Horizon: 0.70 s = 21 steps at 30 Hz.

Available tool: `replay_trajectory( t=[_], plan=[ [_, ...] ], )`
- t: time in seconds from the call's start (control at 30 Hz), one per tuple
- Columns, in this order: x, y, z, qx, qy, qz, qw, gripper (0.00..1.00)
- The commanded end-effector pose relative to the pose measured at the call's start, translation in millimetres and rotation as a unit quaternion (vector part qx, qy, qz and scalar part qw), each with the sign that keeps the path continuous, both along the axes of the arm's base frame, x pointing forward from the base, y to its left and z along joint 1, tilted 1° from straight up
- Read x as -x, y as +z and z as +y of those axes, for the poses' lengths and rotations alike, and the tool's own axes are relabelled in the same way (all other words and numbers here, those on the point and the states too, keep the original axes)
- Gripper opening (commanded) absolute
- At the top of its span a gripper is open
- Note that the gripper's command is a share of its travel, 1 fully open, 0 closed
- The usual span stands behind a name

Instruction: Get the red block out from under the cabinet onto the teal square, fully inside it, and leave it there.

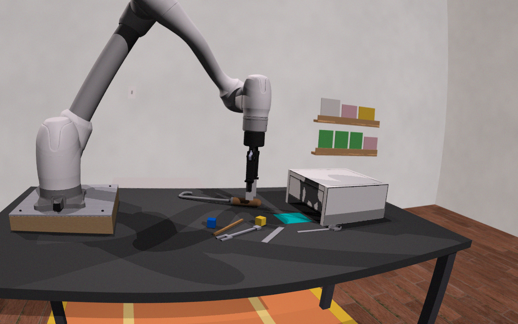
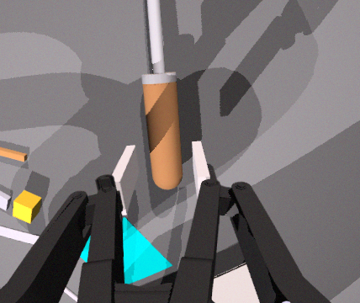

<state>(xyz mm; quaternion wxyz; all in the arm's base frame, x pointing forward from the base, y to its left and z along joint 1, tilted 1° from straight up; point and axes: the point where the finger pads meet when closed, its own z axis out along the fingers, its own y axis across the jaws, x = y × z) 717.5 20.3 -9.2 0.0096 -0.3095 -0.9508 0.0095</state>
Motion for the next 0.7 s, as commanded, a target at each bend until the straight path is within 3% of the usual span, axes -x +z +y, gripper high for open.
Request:
replay_trajectory(
  t=[0.0, 0.67],
  plan=[
    [2, -11, 0, -0.002, 0.000, 0.000, 1.000, 0.34],
    [2, -31, 0, -0.002, 0.000, 0.000, 1.000, 0.34]
  ],
)
